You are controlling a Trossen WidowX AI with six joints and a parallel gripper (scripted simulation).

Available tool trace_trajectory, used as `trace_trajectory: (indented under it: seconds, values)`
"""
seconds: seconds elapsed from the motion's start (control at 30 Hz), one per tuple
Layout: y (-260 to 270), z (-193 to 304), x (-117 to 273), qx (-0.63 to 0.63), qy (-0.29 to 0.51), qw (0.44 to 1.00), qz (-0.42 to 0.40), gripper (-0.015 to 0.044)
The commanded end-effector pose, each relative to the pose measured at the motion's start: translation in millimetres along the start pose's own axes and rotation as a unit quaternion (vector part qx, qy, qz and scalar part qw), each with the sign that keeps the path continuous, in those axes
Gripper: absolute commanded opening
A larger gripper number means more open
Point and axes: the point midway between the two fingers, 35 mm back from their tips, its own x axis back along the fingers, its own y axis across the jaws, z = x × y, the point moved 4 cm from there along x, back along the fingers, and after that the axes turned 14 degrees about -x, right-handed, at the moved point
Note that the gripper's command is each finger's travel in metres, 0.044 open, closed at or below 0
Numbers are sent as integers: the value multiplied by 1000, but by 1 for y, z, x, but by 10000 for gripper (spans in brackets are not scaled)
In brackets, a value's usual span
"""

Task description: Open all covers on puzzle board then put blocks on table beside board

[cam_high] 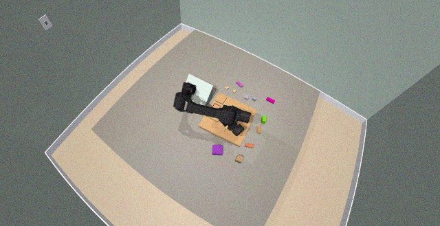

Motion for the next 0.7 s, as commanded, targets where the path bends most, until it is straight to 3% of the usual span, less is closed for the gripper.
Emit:
trace_trajectory:
  seconds: [0.0,0.67]
  values:
    - [-1,18,-1,2,1,1000,-3,80]
    - [5,95,1,3,2,1000,-2,80]
